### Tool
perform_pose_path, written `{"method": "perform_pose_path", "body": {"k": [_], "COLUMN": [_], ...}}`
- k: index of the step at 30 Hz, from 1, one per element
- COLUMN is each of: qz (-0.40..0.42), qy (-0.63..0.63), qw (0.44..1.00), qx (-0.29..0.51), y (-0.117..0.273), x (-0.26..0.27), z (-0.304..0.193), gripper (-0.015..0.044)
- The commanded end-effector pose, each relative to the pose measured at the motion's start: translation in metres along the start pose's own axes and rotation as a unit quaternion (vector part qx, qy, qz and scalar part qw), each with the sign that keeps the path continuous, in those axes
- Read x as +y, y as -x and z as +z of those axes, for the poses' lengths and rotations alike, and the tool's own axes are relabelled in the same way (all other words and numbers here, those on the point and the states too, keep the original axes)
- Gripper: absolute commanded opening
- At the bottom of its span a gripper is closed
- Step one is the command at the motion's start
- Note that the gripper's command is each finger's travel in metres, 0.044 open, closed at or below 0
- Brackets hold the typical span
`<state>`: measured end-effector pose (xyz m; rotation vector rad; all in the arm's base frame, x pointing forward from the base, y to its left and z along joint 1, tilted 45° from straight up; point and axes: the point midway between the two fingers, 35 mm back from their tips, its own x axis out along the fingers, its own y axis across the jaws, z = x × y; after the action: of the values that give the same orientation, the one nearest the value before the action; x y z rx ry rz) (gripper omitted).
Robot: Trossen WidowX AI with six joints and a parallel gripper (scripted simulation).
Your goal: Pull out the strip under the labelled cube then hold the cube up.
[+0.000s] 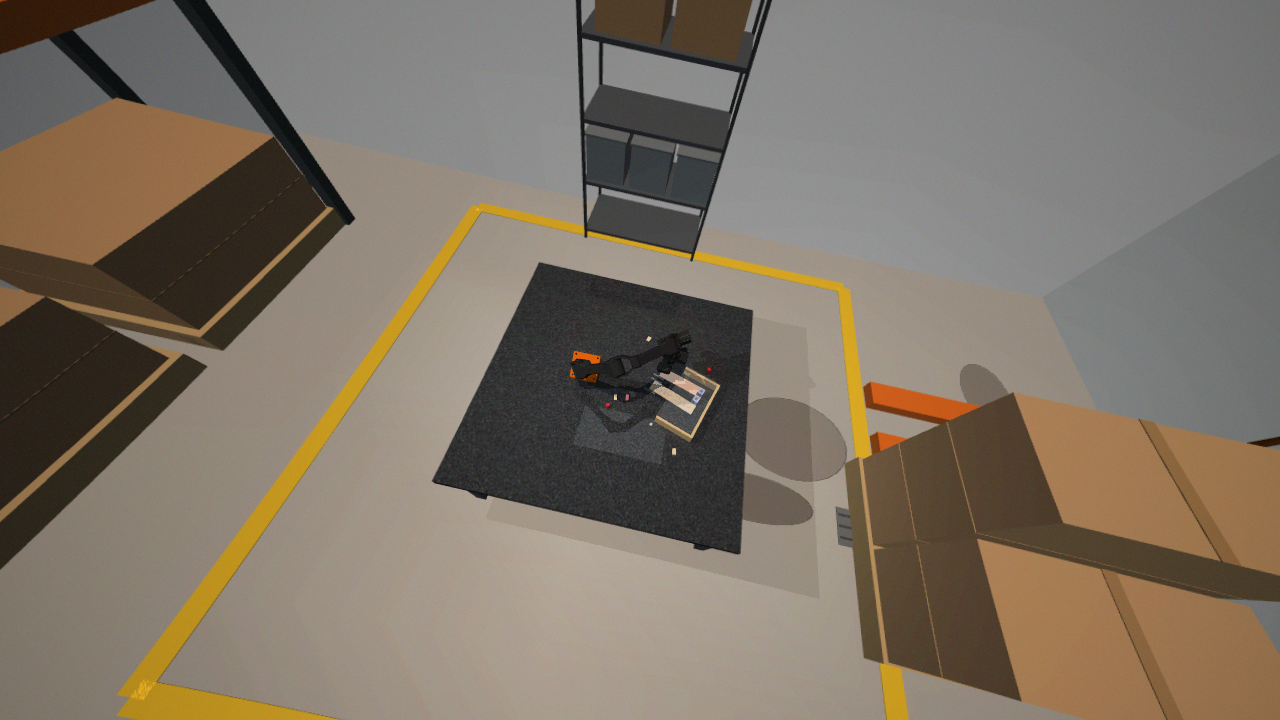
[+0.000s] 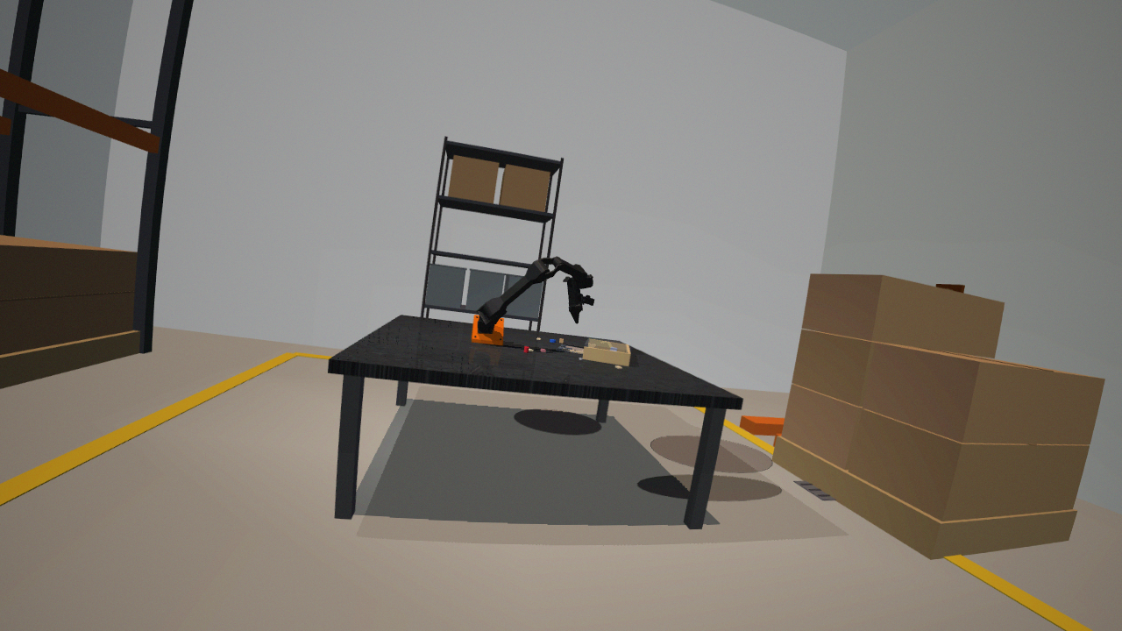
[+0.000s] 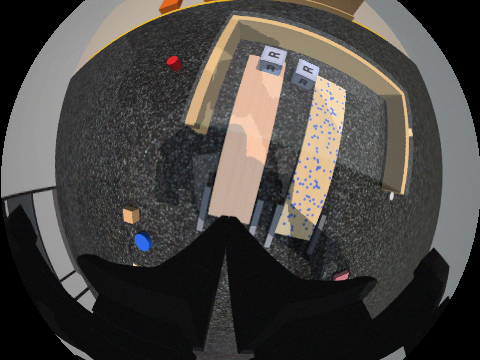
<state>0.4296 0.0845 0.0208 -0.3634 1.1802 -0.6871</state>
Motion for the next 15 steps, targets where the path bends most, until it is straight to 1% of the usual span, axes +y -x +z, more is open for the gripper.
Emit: {"method": "perform_pose_path", "body": {"k": [1,5,15], "qz": [-0.024,-0.055,-0.056], "qy": [-0.024,-0.049,-0.051], "qw": [0.998,0.991,0.991], "qx": [0.056,0.112,0.114], "y": [-0.022,-0.042,-0.052], "x": [0.005,0.007,0.006], "z": [-0.004,-0.011,-0.013], "gripper": [0.0,0.0,0.0]}}
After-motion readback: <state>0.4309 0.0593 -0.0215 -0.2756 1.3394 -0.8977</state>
